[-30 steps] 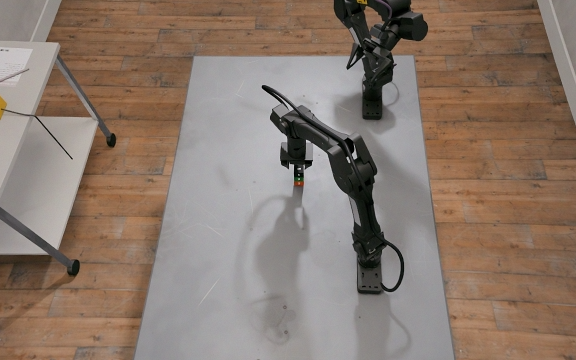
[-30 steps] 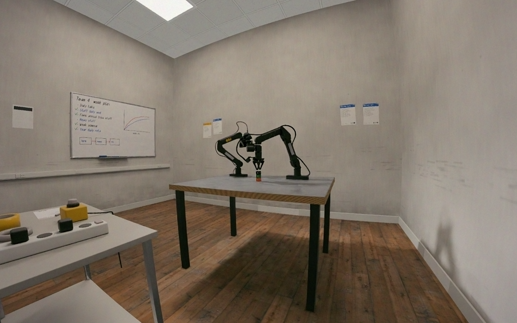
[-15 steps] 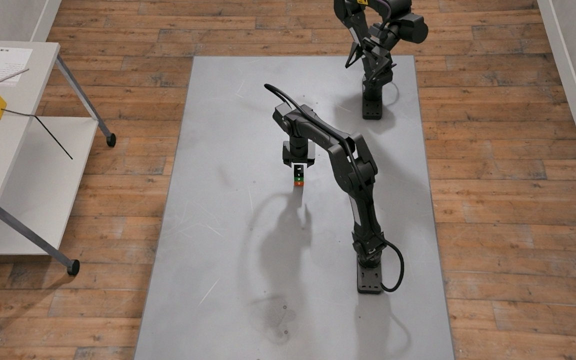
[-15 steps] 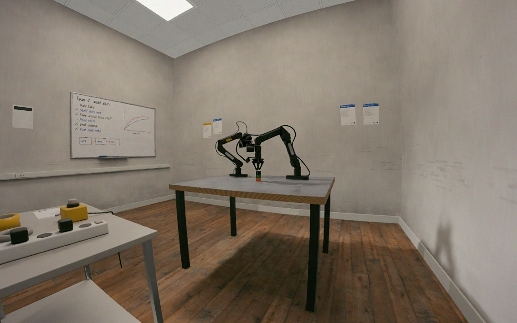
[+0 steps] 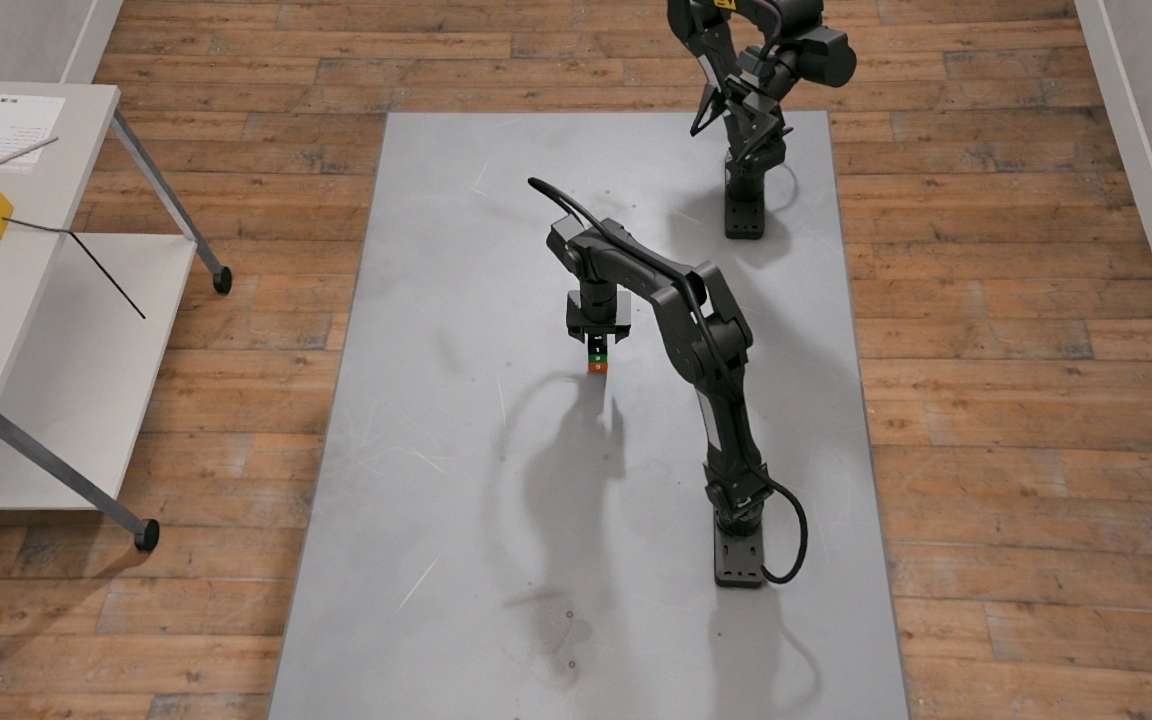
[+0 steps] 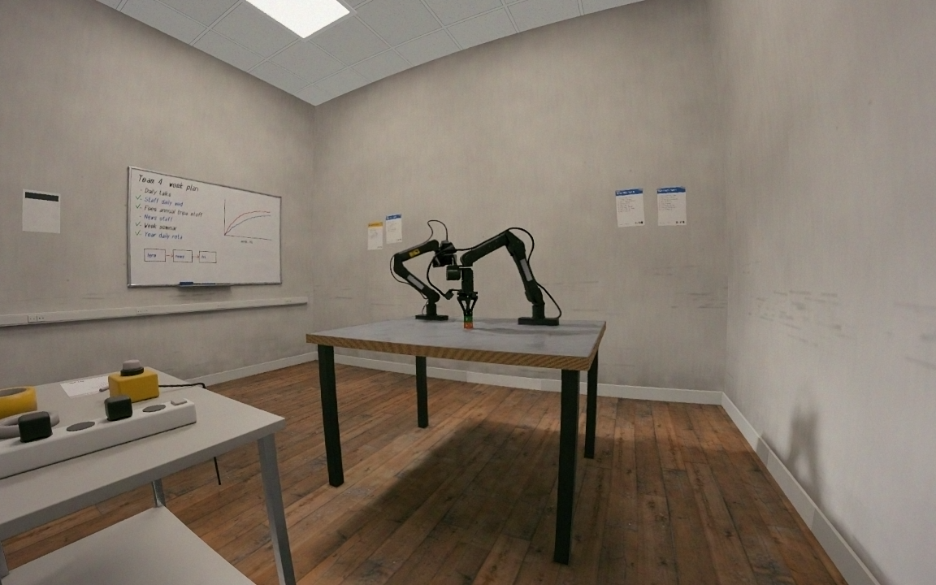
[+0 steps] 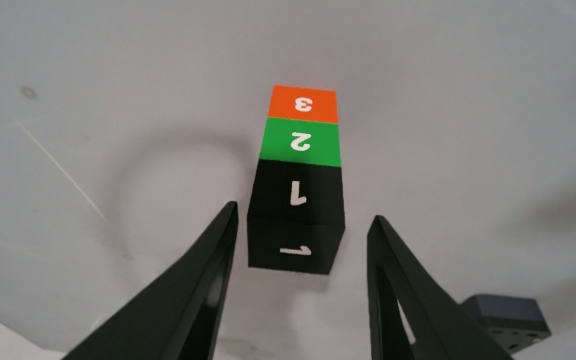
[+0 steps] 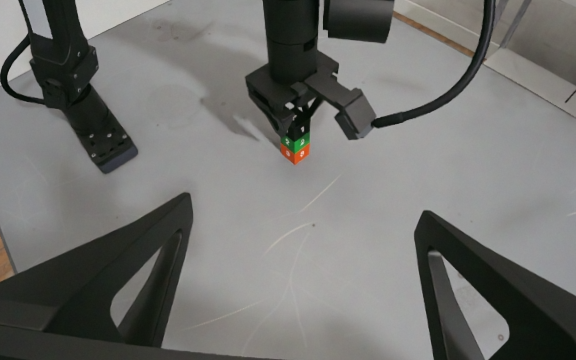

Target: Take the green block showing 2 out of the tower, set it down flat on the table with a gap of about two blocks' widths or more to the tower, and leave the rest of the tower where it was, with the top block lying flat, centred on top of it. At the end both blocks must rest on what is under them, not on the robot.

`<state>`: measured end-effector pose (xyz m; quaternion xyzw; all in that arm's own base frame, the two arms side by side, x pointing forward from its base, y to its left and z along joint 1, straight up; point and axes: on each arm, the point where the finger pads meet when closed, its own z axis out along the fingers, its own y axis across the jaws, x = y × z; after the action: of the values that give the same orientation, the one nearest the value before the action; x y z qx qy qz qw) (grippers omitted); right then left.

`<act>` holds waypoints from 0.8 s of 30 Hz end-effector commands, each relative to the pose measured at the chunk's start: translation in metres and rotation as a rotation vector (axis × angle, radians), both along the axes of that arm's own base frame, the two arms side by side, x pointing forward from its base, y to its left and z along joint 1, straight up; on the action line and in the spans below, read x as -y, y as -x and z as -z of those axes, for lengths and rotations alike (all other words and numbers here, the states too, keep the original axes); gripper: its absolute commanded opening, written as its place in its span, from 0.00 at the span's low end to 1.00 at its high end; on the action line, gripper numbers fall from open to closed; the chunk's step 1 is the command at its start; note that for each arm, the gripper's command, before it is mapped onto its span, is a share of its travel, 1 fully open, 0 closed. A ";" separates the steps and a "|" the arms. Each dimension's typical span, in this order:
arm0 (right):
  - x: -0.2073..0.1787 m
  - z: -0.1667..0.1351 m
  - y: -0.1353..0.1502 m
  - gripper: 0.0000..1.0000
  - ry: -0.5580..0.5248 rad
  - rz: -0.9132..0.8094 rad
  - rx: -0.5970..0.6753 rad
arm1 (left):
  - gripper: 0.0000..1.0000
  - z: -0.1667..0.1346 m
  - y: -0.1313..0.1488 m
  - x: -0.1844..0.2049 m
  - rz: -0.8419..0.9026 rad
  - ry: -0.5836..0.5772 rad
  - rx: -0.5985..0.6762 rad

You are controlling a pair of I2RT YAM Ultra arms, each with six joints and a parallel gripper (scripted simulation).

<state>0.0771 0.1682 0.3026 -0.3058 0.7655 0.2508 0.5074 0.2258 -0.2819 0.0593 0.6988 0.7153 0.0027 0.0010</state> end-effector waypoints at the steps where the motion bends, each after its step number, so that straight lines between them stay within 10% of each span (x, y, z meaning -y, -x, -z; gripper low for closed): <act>1: -0.001 -0.002 -0.001 1.00 -0.001 0.013 0.028 | 0.55 0.008 0.004 0.005 -0.001 0.012 -0.009; 24: -0.001 -0.002 -0.001 1.00 -0.001 0.013 0.028 | 0.32 0.005 -0.001 0.004 0.000 0.009 0.000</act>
<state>0.0772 0.1682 0.3027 -0.3046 0.7659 0.2515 0.5073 0.2271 -0.2836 0.0565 0.6987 0.7154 0.0023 0.0041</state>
